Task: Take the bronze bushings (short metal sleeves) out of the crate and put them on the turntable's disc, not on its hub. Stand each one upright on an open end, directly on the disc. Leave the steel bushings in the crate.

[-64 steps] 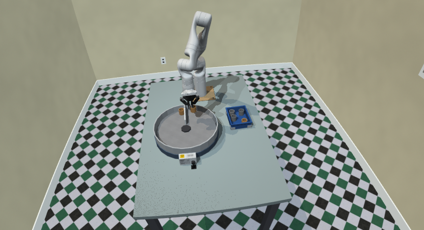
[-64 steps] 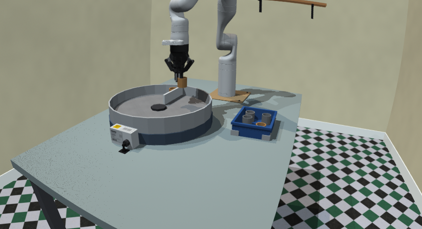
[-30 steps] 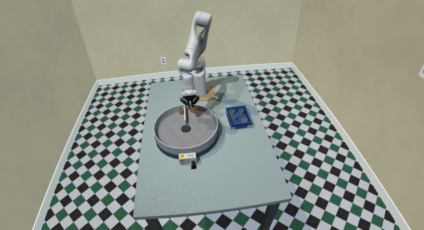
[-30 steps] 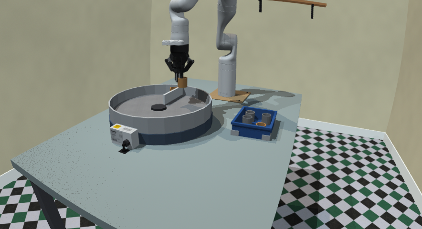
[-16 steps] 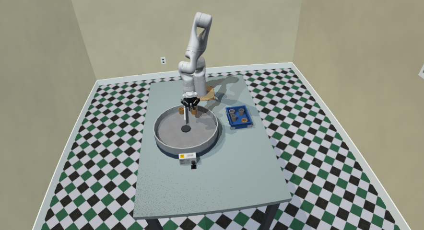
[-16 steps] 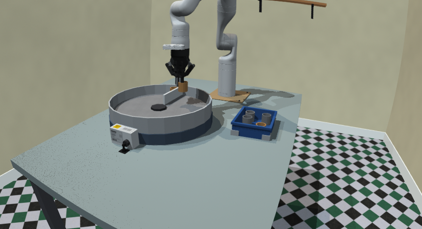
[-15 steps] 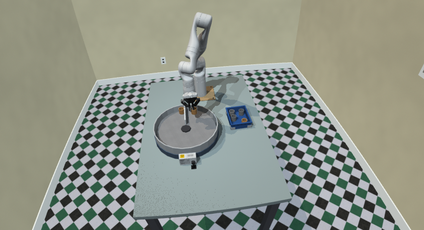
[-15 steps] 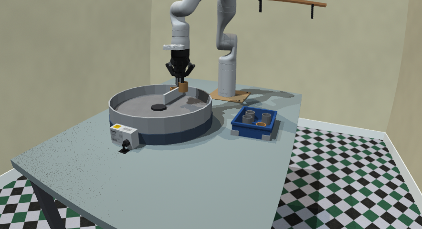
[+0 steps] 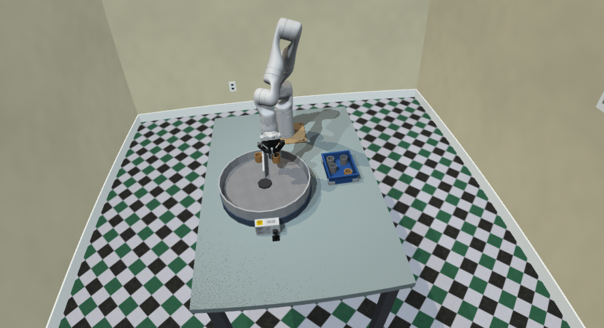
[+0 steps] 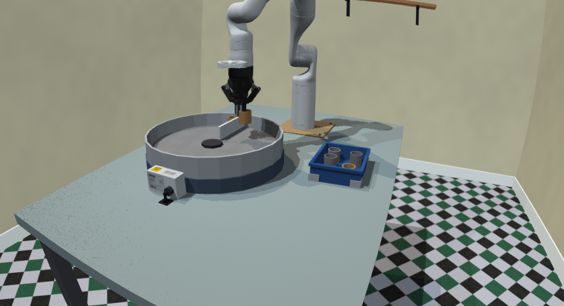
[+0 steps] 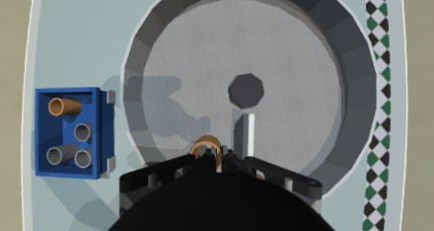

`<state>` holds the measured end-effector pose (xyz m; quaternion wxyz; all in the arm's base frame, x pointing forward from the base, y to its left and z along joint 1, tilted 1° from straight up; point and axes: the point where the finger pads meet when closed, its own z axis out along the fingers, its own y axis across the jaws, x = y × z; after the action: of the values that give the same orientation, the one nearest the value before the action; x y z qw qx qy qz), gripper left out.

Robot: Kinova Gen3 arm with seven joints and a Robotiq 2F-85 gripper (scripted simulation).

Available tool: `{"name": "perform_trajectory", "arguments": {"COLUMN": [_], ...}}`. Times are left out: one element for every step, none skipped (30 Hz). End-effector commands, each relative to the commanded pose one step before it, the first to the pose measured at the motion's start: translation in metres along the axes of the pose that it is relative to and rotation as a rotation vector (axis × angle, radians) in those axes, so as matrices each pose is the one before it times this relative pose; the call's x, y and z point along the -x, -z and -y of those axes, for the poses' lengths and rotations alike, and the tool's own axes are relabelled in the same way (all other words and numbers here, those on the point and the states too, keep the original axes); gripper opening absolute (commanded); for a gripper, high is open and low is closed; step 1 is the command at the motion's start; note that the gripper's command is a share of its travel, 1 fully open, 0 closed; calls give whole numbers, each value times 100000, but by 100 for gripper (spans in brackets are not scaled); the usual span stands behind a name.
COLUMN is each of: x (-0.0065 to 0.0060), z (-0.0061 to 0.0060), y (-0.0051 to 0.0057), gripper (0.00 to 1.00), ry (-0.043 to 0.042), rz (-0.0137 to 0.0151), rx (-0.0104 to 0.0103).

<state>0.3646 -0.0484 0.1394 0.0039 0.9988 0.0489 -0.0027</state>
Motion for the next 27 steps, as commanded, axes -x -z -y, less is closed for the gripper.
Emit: {"name": "perform_trajectory", "arguments": {"x": [-48, 0, 0, 0, 0, 0, 0, 0, 0, 0, 0, 0, 0, 0, 0, 0, 0, -8, -47, 0, 0, -96, -135, -149, -120, -43, 32], "z": [22, 0, 0, 0, 0, 0, 0, 0, 0, 0, 0, 0, 0, 0, 0, 0, 0, -3, -20, 0, 0, -40, -57, -63, -54, -31, -5], "y": [-176, 0, 0, 0, 0, 0, 0, 0, 0, 0, 0, 0, 0, 0, 0, 0, 0, 0, 0, 0, 0, 1, 1, 0, -6, -21, -31], "gripper": [0, 0, 0, 0, 0, 0, 0, 0, 0, 0, 0, 0, 0, 0, 0, 0, 0, 0, 0, 0, 0, 0, 0, 0, 0, 0, 0], "ry": [281, 0, 0, 0, 0, 0, 0, 0, 0, 0, 0, 0, 0, 0, 0, 0, 0, 3, 17, 0, 0, 36, 51, 56, 42, 5, -30], "rz": [-267, 0, 0, 0, 0, 0, 0, 0, 0, 0, 0, 0, 0, 0, 0, 0, 0, -9, -51, 0, 0, -105, -147, -162, -121, -13, 86], "rx": [-120, 0, 0, 0, 0, 0, 0, 0, 0, 0, 0, 0, 0, 0, 0, 0, 0, 3, 17, 0, 0, 34, 48, 53, 39, 4, -29]}}
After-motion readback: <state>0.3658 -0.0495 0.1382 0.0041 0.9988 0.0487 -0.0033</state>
